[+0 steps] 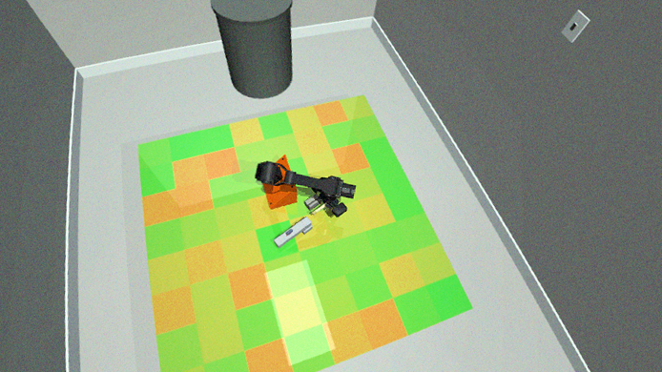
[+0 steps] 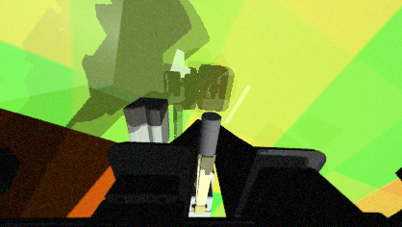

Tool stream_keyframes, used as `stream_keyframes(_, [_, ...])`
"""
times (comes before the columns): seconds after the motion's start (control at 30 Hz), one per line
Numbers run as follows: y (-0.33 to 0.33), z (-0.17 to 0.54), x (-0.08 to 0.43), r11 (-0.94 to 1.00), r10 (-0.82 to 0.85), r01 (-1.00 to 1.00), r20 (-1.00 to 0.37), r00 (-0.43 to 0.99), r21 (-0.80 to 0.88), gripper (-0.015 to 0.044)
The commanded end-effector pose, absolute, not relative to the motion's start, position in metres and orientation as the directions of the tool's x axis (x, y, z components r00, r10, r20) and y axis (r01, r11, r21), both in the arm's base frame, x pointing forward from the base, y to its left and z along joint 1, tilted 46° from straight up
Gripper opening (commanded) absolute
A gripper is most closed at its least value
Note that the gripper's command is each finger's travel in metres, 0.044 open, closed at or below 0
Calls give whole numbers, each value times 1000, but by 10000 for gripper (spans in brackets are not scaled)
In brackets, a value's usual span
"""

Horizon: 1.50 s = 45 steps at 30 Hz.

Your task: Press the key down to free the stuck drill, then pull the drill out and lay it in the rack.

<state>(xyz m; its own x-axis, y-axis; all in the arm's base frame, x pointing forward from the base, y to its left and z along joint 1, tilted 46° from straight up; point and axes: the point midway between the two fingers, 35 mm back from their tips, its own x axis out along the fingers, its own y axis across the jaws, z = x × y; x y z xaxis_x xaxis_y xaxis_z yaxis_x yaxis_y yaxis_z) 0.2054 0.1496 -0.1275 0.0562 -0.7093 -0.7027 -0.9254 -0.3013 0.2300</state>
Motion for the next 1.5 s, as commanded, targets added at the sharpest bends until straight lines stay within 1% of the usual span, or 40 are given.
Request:
stream_keyframes(0.0, [153,-127,206,-298,-705,-928,-707,54,226,0])
stream_keyframes(0.3, [154,-126,205,-298,-705,-927,-707,53,226,0])
stream_keyframes(1.47, [146,-125,151,-298,-704,-927,-708,51,229,0])
